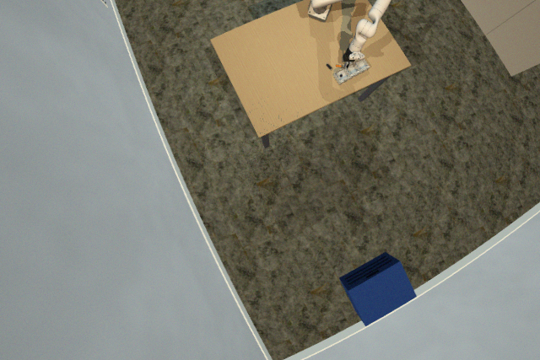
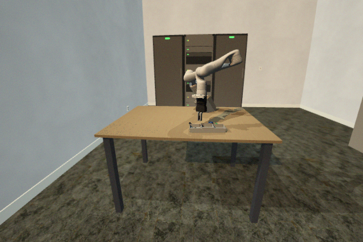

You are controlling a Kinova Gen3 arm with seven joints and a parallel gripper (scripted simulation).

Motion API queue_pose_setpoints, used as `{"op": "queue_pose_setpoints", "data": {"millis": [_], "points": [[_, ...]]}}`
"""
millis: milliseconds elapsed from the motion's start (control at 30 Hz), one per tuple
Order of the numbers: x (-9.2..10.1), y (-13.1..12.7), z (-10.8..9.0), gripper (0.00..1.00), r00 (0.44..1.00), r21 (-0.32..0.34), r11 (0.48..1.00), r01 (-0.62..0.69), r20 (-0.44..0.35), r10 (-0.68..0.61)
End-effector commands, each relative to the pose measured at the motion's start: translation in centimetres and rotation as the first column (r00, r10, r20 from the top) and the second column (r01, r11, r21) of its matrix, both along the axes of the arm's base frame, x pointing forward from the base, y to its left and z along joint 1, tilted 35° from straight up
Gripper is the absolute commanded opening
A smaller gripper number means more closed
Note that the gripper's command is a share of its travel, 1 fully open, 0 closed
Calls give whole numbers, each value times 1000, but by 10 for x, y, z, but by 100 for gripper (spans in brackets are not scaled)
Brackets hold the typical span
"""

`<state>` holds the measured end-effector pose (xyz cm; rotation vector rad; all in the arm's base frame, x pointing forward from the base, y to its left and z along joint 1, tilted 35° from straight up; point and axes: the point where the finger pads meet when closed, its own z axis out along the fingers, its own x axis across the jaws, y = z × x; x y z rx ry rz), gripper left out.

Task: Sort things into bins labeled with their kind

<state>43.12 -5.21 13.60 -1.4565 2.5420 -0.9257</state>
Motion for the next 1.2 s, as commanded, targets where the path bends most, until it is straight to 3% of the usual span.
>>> {"op": "queue_pose_setpoints", "data": {"millis": [0,100,167,267,667,733,767,1167], "points": [[9,-19,11,34,991,51,991,124,52,-127],[16,-28,19,34,962,112,965,238,112,-251],[16,-28,19,34,962,112,965,238,112,-251],[16,-29,19,34,913,180,921,345,162,-373],[16,-29,19,34,619,444,659,607,255,-743],[16,-29,19,34,619,444,659,607,255,-743],[16,-29,19,34,551,482,600,639,257,-794],[16,-29,19,34,551,482,600,639,257,-794]]}}
